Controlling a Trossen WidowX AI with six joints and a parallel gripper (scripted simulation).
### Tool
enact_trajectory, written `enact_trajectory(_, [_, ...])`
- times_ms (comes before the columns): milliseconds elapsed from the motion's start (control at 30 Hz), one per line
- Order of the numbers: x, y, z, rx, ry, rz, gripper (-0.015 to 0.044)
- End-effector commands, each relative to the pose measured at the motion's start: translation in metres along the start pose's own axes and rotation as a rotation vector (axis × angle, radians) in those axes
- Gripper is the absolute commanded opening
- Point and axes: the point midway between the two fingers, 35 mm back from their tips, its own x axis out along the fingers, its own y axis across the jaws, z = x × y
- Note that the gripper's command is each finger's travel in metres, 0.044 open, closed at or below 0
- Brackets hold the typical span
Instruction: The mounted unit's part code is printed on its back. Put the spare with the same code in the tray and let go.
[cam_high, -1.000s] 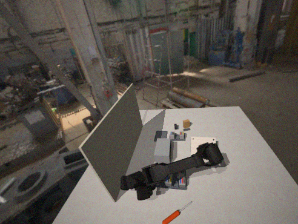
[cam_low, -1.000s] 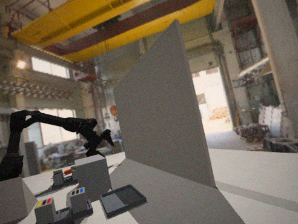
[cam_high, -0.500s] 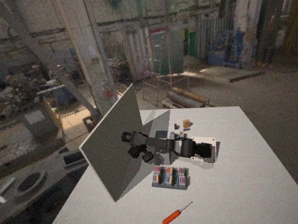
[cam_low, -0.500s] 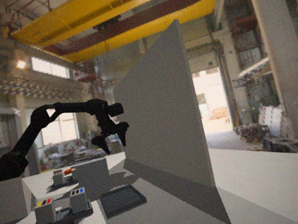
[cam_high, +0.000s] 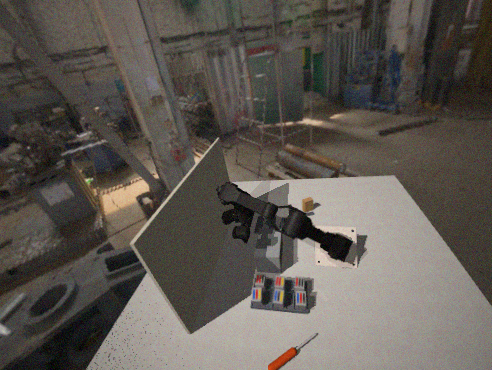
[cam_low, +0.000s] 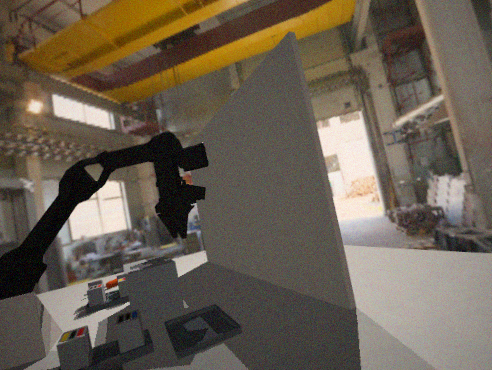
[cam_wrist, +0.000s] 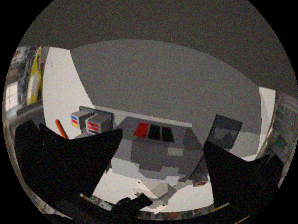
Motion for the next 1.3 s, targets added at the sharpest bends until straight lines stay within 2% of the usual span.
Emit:
enact_trajectory(0, [-0.001, 0.0, 0.001, 0.022, -0.001, 0.013, 0.044])
enact_trajectory(433, [-0.002, 0.008, -0.004, -0.022, -0.001, 0.013, 0.044])
enact_trajectory(867, [0.007, 0.126, -0.119, -0.887, 0.004, 0.011, 0.044])
enact_trajectory(1133, [0.034, 0.156, -0.2, -1.399, 0.0, 0.02, 0.044])
enact_trajectory(1267, [0.039, 0.158, -0.212, -1.476, -0.003, 0.022, 0.044])
